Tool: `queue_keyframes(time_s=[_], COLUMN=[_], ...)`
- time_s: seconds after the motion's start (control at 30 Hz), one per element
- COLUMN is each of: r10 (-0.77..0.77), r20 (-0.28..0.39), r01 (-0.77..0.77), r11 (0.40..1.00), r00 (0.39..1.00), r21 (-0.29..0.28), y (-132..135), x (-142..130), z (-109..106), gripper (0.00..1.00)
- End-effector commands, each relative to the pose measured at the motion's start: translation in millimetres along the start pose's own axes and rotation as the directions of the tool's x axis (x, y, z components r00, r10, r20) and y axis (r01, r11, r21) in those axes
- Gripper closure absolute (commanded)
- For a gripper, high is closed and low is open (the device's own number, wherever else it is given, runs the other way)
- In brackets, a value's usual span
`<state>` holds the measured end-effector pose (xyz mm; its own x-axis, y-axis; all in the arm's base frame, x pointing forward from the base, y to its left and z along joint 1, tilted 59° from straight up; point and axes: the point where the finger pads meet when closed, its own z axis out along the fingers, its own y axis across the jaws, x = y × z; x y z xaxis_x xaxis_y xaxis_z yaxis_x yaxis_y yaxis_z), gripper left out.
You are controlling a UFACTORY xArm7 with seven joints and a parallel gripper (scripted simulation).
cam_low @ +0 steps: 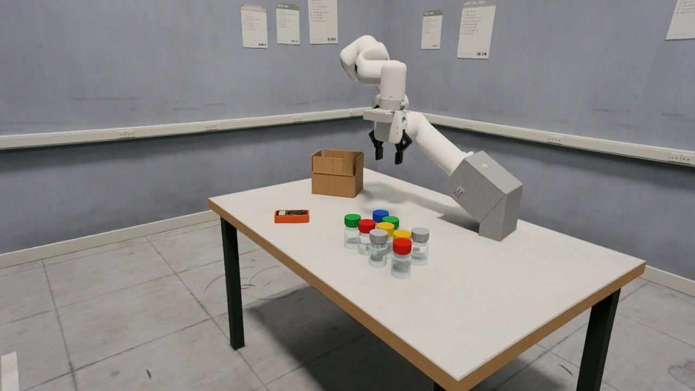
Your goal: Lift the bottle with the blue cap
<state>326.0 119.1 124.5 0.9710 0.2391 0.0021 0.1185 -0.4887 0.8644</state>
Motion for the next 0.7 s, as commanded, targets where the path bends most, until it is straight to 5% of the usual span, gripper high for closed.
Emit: queue_keyframes(time_s=[0.0,0.67], r10=[-0.083,-0.428], r20=[-0.004,-0.012], r01=[0.083,0.428], r11=[0.997,0.904], r00=[0.997,0.904], r21=[0.004,0.008], y=[5,26], x=[-2,-12], z=[2,21], gripper=[0.21,0.21])
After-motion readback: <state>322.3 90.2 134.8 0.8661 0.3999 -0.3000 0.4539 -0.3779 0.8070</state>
